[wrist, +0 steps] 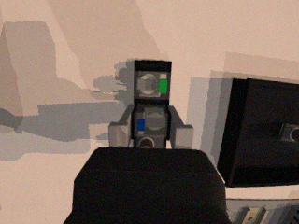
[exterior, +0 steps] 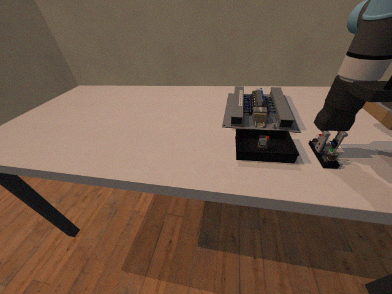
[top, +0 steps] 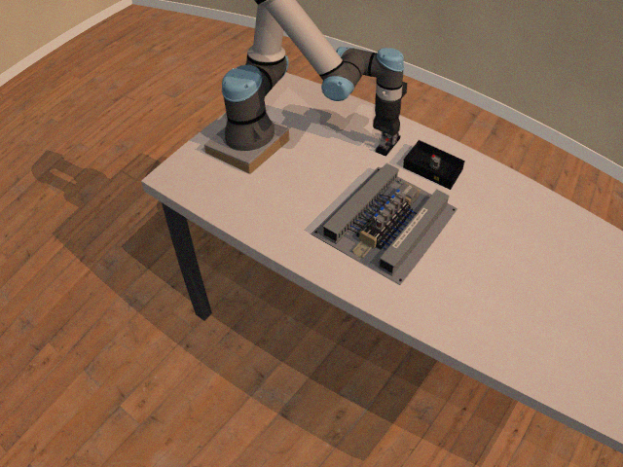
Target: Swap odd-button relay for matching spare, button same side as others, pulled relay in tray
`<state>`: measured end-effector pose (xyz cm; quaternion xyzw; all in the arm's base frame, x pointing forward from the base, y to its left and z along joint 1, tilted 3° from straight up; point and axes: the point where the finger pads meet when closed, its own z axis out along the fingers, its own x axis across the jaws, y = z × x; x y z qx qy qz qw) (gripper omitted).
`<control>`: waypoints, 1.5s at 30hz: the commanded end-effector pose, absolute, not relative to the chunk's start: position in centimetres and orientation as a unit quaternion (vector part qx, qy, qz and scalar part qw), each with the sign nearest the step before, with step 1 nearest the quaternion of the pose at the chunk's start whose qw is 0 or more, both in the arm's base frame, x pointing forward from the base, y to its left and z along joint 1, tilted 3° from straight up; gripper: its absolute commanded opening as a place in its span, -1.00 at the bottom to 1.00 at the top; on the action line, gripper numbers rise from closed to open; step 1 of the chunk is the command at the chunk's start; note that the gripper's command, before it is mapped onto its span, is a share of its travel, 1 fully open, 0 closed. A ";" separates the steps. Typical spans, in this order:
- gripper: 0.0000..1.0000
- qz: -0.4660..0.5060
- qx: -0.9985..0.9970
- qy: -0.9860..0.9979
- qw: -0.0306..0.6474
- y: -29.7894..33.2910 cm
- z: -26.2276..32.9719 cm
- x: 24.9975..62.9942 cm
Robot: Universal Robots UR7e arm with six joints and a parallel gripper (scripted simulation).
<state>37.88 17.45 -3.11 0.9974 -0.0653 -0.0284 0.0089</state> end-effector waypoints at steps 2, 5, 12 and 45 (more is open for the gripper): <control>-1.00 -0.028 0.997 -0.065 0.009 17.5 -3.1 37.9; -1.00 -0.028 0.997 -0.065 0.009 17.5 -2.3 38.0; -1.00 -0.028 0.997 -0.065 0.009 17.5 -1.1 38.0; -1.00 -0.028 0.997 -0.065 0.009 17.5 2.8 38.3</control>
